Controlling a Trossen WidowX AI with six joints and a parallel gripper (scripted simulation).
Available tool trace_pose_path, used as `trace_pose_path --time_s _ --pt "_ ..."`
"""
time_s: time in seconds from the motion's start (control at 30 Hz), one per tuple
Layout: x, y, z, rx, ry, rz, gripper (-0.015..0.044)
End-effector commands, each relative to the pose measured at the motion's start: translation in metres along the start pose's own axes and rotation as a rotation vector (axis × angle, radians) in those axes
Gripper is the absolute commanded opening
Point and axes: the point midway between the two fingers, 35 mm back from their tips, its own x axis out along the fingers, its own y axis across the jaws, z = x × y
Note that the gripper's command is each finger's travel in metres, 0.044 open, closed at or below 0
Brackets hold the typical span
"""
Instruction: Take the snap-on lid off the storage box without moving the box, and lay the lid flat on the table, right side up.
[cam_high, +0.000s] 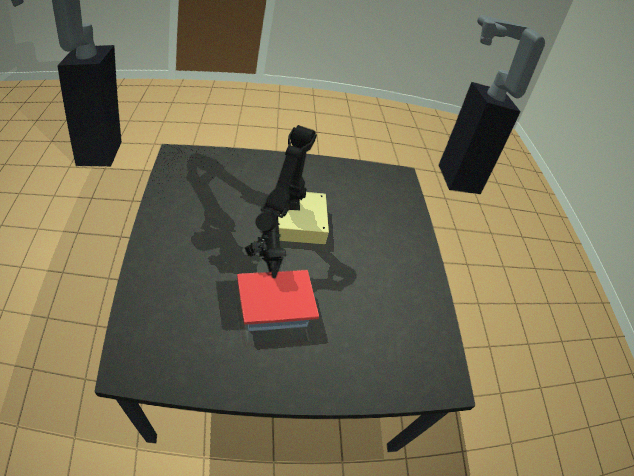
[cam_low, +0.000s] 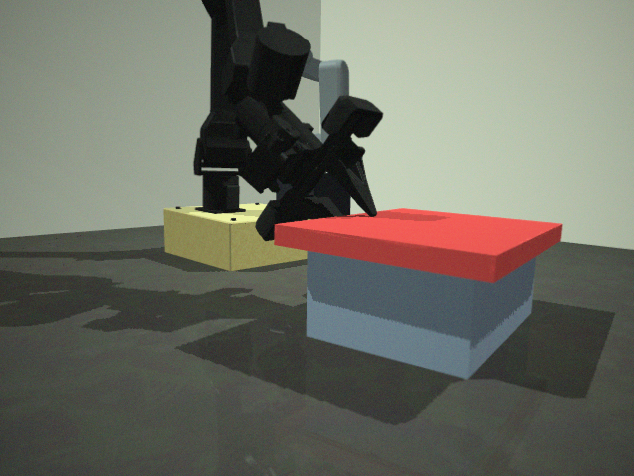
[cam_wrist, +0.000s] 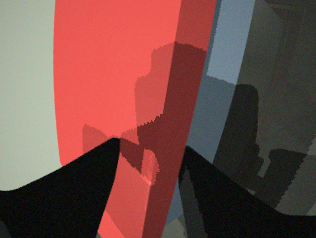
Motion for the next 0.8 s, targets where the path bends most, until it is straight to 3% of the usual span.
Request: trace_pose_path --time_s 0.0,0.77 --pt "-0.002 0.0023 0.0 -0.002 0.0 0.003 0.0" --pt "-0.0053 0.0056 -0.0002 -0.002 0.0 0.003 0.0"
